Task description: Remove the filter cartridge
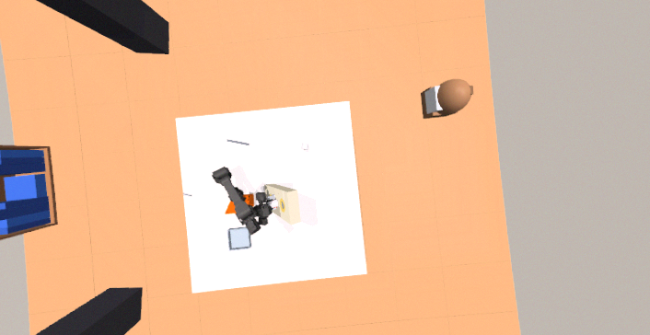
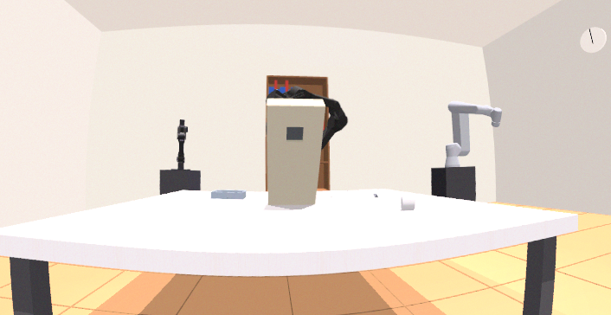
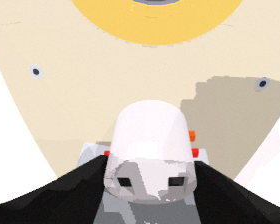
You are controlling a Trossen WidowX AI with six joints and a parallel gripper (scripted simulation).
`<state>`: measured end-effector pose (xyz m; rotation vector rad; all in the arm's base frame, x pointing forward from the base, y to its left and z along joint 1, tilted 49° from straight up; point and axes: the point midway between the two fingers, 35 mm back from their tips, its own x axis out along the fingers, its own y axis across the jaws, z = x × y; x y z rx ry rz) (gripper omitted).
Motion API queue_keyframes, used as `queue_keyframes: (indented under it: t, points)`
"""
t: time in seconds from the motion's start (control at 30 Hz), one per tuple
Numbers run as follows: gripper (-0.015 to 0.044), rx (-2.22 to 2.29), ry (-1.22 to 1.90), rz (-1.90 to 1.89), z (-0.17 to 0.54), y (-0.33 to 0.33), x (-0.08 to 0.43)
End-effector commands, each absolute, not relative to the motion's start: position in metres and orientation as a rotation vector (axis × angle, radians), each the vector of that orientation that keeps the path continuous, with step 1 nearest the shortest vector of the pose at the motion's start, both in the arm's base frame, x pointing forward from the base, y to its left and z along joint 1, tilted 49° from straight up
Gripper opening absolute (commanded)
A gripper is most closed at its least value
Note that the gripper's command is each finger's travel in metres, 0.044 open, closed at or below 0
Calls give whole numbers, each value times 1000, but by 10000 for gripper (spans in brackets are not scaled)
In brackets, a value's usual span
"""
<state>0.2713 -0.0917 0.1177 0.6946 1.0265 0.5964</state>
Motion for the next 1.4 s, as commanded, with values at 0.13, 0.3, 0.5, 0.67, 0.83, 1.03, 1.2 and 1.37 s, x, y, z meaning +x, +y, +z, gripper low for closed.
queue_keyframes:
  t: [0.13, 0.3, 0.5, 0.67, 0.83, 1.03, 1.2, 1.37]
  points:
    - [0, 693, 1016, 587, 130, -105, 282]
    - [0, 680, 991, 528, 149, -129, 272]
    - [0, 664, 964, 453, 172, -156, 255]
    - [0, 658, 954, 423, 181, -166, 247]
    - [0, 663, 960, 441, 169, -177, 251]
    - [0, 670, 968, 467, 150, -192, 257]
    - [0, 676, 972, 489, 132, -204, 260]
    - [0, 682, 976, 512, 114, -214, 263]
